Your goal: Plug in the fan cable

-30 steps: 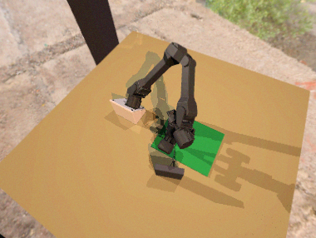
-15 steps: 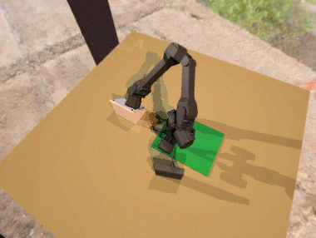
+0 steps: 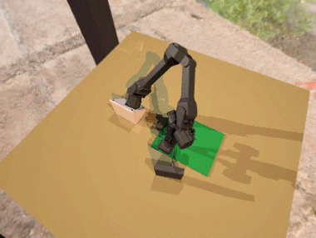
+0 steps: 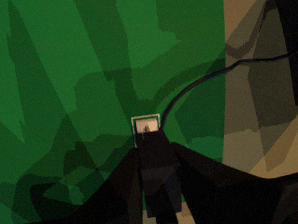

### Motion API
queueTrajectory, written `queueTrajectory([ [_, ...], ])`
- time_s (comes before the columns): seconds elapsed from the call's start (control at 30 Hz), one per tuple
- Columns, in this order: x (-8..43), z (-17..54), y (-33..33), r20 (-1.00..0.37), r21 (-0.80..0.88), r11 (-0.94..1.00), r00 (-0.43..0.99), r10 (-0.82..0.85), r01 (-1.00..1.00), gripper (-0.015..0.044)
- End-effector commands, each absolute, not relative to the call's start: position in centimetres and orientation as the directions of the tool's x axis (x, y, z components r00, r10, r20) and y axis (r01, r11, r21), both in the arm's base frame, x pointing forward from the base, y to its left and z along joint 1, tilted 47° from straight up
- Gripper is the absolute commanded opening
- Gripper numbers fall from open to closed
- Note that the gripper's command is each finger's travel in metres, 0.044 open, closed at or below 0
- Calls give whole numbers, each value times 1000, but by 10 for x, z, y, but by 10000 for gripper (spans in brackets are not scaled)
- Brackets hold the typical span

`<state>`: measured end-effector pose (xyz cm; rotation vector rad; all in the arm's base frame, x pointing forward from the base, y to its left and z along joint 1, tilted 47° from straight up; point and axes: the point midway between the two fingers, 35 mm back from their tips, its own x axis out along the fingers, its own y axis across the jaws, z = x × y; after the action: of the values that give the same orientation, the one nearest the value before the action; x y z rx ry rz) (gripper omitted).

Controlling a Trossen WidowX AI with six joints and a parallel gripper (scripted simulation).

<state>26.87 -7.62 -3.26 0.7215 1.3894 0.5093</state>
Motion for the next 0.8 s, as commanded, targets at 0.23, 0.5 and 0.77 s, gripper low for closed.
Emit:
queueTrajectory([
  [0.23, 269, -34, -74, -693, 720, 688, 136, 708, 93, 0],
  [0.5, 270, -35, -73, -693, 720, 688, 136, 708, 93, 0],
  [0.77, 270, -39, -70, -693, 720, 687, 136, 708, 92, 0],
])
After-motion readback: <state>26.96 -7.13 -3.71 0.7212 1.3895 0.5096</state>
